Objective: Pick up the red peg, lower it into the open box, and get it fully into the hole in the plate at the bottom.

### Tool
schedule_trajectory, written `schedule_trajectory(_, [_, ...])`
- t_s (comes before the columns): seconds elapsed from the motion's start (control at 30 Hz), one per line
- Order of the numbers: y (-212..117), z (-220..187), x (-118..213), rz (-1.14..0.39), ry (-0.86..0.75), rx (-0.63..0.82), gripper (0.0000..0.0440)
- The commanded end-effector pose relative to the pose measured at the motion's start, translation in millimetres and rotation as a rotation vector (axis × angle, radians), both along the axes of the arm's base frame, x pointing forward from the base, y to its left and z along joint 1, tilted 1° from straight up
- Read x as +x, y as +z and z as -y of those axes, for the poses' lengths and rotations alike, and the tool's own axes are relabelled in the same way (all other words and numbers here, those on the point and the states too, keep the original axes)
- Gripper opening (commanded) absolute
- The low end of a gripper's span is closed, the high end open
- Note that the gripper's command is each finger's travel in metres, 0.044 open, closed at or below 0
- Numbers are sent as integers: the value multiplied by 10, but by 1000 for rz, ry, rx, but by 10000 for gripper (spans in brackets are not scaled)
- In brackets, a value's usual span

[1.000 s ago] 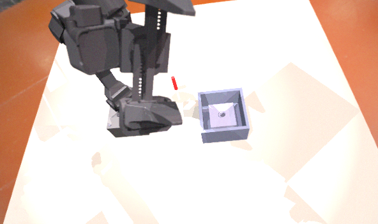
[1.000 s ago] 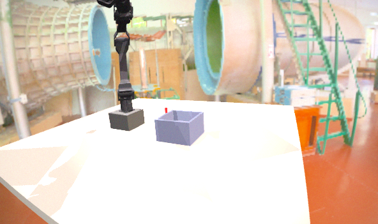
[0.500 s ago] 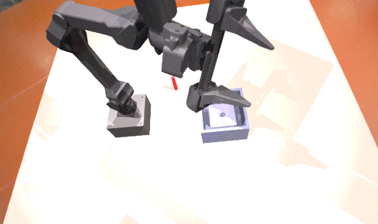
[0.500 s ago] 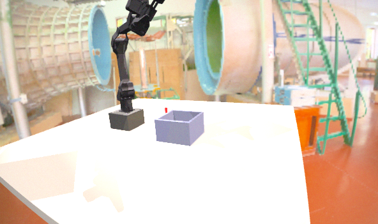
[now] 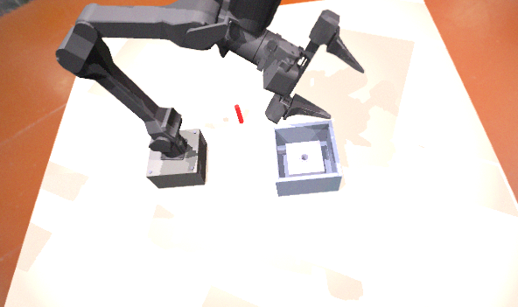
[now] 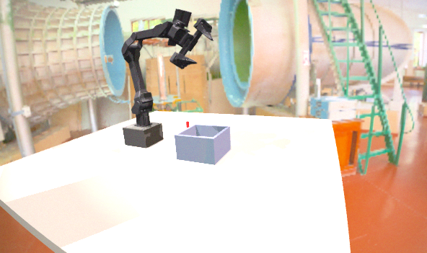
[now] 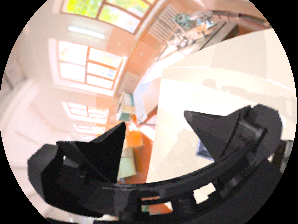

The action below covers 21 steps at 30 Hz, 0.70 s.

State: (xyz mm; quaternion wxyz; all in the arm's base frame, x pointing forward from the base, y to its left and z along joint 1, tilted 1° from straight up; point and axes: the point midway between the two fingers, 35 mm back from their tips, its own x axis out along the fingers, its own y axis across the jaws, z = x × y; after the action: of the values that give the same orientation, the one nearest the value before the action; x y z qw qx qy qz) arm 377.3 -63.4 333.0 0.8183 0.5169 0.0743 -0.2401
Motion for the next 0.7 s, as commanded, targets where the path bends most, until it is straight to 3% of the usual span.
schedule_trajectory(0.0, [-322, -275, -98, -115, 43, 43, 440])
schedule_trajectory(0.27, [-920, -815, -431, -362, 127, 115, 440])
schedule_trajectory(0.67, [-1652, -1377, -1195, -749, 184, 168, 440])
